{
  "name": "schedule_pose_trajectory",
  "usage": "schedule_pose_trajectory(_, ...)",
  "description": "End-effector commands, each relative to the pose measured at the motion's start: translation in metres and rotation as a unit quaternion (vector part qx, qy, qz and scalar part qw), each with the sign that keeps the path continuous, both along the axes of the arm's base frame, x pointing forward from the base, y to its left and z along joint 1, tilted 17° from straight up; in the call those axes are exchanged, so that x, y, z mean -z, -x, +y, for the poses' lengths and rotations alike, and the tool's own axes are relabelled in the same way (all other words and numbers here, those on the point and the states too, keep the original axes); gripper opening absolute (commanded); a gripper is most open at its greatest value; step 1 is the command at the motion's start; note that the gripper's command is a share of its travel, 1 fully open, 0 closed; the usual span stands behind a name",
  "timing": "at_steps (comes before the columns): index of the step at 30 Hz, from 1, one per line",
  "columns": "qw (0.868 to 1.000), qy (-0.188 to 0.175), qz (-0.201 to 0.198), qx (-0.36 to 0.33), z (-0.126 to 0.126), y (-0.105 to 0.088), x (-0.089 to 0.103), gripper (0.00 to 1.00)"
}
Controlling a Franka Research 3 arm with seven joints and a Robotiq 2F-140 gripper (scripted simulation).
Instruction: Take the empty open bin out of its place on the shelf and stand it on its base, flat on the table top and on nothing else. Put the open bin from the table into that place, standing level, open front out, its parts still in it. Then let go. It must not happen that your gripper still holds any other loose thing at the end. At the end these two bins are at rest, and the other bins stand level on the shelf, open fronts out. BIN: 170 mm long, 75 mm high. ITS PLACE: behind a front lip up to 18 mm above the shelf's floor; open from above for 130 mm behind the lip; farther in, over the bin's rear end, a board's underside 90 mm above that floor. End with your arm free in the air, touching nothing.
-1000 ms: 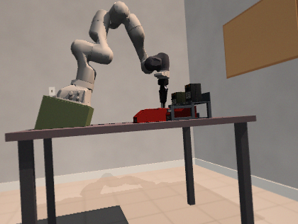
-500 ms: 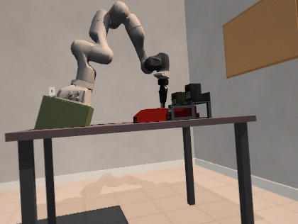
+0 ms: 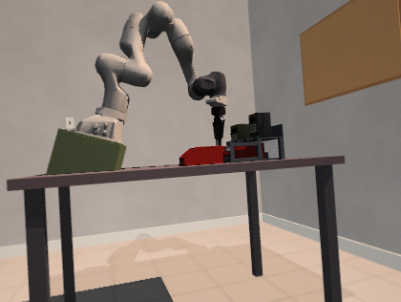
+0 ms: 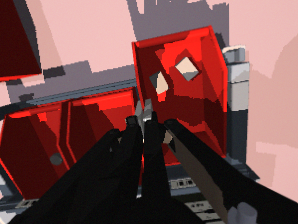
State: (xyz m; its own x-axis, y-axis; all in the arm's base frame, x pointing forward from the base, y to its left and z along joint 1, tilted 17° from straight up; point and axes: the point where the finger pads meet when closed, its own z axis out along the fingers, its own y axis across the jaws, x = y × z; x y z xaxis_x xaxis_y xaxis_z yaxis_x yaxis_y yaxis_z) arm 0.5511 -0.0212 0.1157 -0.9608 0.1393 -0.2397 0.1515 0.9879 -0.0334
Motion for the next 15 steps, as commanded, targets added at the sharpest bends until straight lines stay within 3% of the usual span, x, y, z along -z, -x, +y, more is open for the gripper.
schedule_pose_trajectory(1, 1.0, 0.0, -0.005, 0.001, -0.0004, -0.0021, -0.0014, 0.0)
schedule_pose_trajectory(15, 1.0, 0.0, -0.007, 0.001, -0.0006, -0.0032, -0.0019, 0.0)
